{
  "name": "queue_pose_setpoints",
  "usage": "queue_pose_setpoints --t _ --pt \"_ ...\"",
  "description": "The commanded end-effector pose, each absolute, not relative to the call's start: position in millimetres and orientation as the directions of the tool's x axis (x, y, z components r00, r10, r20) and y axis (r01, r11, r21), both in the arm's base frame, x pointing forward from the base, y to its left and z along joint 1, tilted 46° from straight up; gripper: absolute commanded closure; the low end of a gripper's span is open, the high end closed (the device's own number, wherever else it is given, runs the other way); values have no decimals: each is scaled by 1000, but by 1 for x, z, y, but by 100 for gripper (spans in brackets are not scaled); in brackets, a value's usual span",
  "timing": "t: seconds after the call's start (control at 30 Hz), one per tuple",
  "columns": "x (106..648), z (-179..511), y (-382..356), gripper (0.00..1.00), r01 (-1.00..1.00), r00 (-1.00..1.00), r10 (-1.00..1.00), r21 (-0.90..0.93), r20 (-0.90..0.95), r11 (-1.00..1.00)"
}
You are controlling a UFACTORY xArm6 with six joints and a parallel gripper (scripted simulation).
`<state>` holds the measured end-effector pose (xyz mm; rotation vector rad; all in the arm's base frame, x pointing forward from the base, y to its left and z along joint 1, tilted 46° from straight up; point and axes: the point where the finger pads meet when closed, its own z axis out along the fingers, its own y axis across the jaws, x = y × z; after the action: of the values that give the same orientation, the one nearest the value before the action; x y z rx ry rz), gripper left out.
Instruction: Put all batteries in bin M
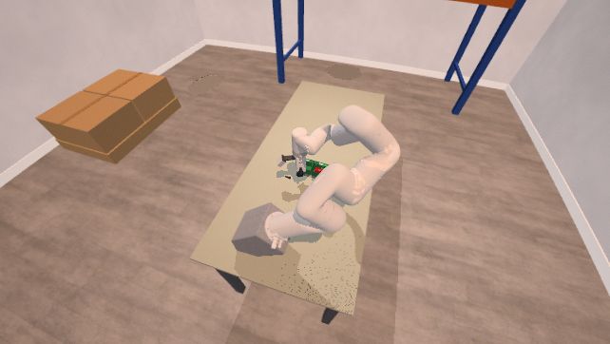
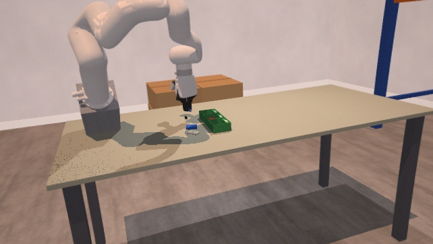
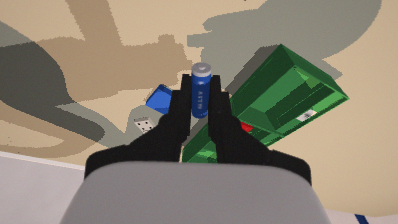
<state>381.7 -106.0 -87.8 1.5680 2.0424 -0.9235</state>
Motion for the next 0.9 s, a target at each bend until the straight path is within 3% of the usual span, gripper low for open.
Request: queue_pose_setpoints --t 0.0,0.17,0.57,0.87 --pt "400 -75 -119 100 955 -287 688 -254 -666 152" --pt "412 -66 -129 100 955 -287 688 -254 -666 152" --pt "461 -31 -169 100 984 161 685 64 -710 -165" --pt "472 -23 -178 100 984 165 684 67 -710 -168"
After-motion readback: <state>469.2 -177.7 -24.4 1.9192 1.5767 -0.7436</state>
